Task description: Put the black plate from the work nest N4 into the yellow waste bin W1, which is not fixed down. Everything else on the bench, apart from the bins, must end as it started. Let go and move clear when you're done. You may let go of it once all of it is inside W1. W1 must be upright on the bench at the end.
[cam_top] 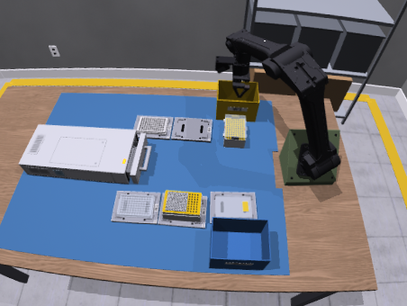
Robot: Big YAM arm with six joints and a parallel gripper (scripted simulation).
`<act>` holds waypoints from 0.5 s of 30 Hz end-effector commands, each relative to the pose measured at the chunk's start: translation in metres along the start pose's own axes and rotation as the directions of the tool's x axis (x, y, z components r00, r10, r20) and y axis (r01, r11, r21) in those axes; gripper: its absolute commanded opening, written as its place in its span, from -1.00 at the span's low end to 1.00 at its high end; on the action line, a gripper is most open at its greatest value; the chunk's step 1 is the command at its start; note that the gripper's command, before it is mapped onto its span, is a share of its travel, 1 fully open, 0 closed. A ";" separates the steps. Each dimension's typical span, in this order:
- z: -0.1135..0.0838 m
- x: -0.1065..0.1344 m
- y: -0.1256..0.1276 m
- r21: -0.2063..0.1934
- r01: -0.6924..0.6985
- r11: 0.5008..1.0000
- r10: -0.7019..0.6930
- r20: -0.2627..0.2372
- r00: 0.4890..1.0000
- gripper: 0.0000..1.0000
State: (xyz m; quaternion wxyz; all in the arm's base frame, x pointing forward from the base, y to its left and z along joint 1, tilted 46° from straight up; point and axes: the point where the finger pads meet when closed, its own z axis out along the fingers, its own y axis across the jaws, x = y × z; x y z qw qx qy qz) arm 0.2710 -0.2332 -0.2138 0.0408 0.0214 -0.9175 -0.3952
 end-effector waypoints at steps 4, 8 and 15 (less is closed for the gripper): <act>-0.046 -0.015 -0.013 0.068 0.031 0.997 -0.034 0.044 0.998 1.00; -0.037 -0.014 -0.007 0.057 0.036 0.998 -0.038 0.030 0.999 1.00; -0.036 -0.015 -0.006 0.056 0.037 0.998 -0.038 0.028 0.999 1.00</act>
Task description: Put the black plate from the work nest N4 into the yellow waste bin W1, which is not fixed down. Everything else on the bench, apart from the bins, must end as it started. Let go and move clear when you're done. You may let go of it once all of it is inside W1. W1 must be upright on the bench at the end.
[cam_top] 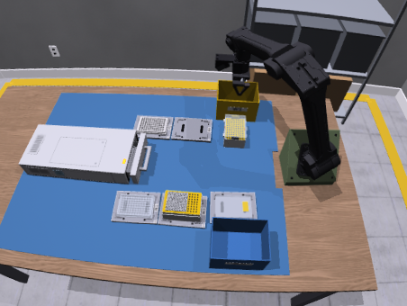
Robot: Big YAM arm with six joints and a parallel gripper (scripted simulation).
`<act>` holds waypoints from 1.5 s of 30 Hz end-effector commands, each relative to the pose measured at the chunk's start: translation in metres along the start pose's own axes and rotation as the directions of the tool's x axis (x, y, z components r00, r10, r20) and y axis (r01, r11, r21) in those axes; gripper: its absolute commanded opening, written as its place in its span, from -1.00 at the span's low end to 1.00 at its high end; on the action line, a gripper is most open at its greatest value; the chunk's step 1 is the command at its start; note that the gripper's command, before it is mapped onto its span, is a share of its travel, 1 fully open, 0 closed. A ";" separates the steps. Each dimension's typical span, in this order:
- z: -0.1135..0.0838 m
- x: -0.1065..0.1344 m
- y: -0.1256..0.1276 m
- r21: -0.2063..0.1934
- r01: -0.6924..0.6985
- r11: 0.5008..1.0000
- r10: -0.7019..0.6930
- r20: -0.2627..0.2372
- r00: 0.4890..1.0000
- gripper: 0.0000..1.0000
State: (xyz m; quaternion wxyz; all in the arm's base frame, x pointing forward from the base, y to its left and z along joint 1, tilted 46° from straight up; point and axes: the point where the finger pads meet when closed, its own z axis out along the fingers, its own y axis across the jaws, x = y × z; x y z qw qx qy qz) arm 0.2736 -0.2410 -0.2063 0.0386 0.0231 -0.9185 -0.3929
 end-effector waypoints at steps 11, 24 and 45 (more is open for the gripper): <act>-0.025 -0.013 -0.006 0.051 0.032 0.998 -0.033 0.025 0.999 1.00; -0.025 -0.013 -0.006 0.051 0.032 0.998 -0.033 0.025 0.999 1.00; -0.030 -0.025 0.042 0.024 0.007 1.000 -0.007 0.014 1.000 1.00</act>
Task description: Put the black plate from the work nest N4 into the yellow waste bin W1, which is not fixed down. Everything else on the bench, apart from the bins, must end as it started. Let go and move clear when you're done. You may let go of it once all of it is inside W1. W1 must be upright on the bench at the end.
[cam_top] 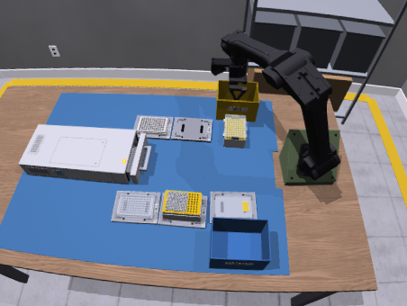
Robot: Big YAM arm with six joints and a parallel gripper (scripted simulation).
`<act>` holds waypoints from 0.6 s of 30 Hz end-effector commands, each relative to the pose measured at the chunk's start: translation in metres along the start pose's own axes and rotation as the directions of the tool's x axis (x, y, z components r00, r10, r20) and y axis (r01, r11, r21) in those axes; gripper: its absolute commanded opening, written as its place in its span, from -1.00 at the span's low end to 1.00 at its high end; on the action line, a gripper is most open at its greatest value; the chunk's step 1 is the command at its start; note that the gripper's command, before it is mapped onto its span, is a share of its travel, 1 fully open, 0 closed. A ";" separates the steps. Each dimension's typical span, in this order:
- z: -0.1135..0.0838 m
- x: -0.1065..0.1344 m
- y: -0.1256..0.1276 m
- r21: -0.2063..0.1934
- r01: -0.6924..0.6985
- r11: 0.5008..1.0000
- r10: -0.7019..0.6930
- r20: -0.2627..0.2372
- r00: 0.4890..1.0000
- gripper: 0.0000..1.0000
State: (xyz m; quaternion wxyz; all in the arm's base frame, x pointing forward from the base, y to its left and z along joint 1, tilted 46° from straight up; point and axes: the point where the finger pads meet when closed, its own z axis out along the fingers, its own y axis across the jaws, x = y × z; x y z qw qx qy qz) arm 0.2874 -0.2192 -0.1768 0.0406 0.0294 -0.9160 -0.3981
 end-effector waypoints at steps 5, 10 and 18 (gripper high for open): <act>-0.023 -0.017 0.029 0.025 -0.002 1.000 0.002 0.009 1.000 1.00; -0.028 -0.024 0.047 0.025 -0.002 1.000 0.002 0.009 1.000 1.00; -0.034 -0.032 0.068 0.024 -0.002 1.000 0.002 0.009 1.000 1.00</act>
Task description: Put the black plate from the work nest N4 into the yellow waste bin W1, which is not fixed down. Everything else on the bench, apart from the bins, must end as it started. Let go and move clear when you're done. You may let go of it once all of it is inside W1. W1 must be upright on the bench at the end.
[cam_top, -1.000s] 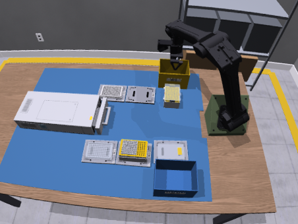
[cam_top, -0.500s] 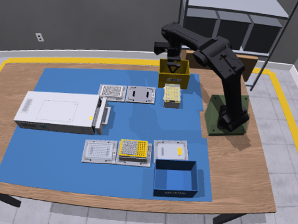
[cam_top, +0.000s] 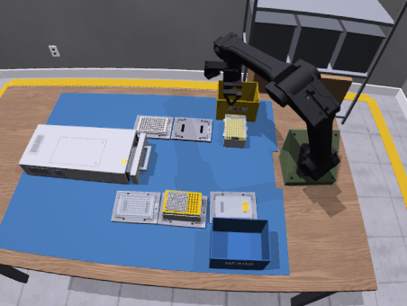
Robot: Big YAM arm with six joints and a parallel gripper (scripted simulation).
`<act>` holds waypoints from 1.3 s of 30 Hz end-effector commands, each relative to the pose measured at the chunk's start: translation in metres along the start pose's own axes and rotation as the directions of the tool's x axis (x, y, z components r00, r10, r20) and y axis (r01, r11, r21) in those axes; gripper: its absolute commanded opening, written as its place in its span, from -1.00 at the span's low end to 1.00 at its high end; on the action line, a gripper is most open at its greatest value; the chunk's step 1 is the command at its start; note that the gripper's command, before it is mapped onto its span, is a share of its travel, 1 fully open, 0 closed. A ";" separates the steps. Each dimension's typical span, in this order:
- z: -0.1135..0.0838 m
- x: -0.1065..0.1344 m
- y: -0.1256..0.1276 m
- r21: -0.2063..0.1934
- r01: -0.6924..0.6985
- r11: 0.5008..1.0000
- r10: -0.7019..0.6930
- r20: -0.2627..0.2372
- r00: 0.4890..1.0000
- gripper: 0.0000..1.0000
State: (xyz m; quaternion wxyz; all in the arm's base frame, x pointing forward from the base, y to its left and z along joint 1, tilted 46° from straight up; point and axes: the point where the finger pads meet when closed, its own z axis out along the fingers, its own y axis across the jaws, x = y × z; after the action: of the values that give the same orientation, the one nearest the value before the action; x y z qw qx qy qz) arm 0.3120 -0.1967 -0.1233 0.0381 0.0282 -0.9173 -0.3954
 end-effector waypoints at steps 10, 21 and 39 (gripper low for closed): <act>-0.026 -0.026 0.048 0.024 0.003 1.000 -0.004 0.008 1.000 1.00; -0.034 -0.038 0.081 0.021 0.002 1.000 -0.002 0.006 1.000 1.00; -0.066 -0.076 0.136 0.047 0.026 0.999 -0.028 0.031 0.999 1.00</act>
State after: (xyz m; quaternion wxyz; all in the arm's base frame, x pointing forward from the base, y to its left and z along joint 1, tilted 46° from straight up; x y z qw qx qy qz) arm 0.3646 -0.1389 -0.0092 0.0378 0.0280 -0.9172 -0.3956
